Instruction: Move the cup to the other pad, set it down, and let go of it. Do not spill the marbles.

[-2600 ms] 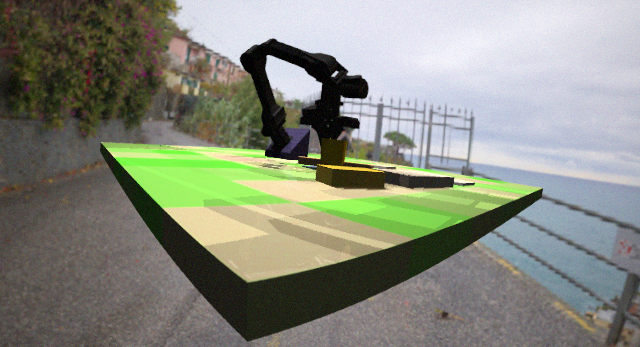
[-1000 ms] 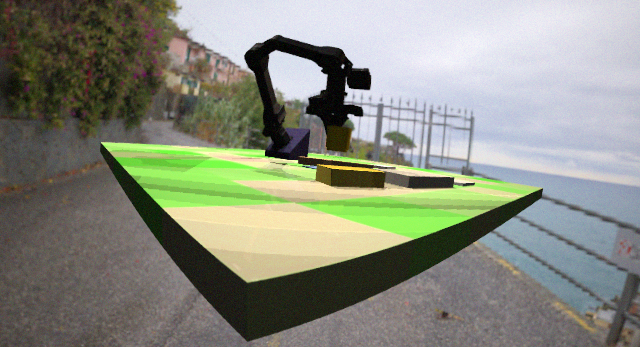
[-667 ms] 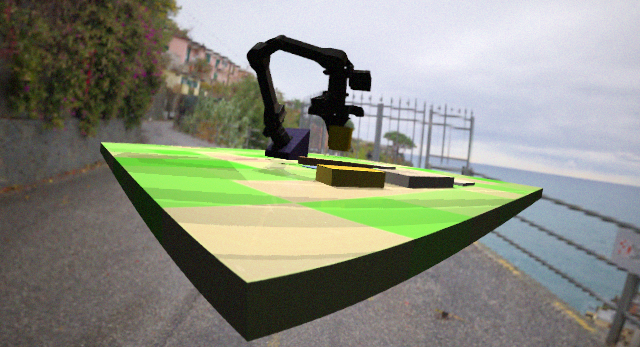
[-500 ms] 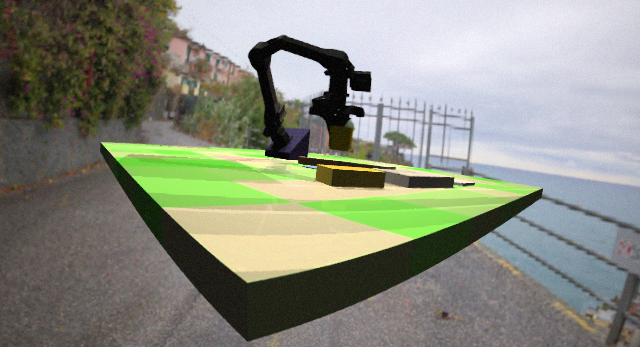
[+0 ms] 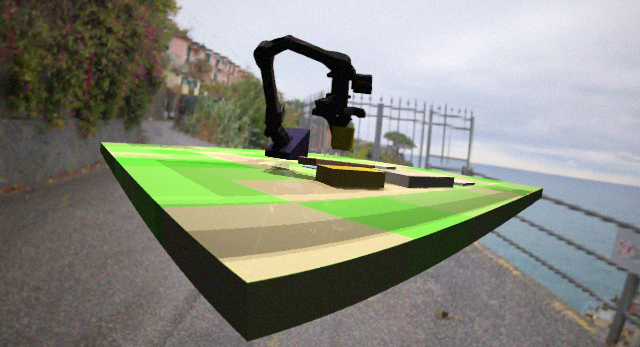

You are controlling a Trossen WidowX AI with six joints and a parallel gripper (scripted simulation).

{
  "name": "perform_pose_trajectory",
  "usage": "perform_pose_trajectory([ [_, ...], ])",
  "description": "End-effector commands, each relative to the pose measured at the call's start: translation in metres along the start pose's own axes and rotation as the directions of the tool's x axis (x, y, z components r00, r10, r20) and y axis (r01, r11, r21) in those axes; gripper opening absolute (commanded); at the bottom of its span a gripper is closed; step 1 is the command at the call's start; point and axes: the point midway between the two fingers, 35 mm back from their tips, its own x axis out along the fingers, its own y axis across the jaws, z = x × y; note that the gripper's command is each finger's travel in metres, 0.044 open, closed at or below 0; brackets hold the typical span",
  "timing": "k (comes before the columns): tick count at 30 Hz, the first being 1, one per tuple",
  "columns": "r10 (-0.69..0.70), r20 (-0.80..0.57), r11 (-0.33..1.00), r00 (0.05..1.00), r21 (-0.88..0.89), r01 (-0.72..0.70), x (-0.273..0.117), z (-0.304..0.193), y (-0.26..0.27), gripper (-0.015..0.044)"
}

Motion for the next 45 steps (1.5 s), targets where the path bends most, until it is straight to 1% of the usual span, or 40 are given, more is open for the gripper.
perform_pose_trajectory([
  [1, -0.008, -0.002, 1.0, 1.0, 0.001, 0.008, 0.001, -0.008, -0.007, 0.0],
  [12, -0.008, -0.002, 1.0, 1.0, 0.001, 0.008, 0.002, -0.029, -0.025, 0.0],
  [45, -0.008, -0.001, 1.0, 1.0, 0.001, 0.008, 0.042, -0.03, -0.026, 0.0],
])
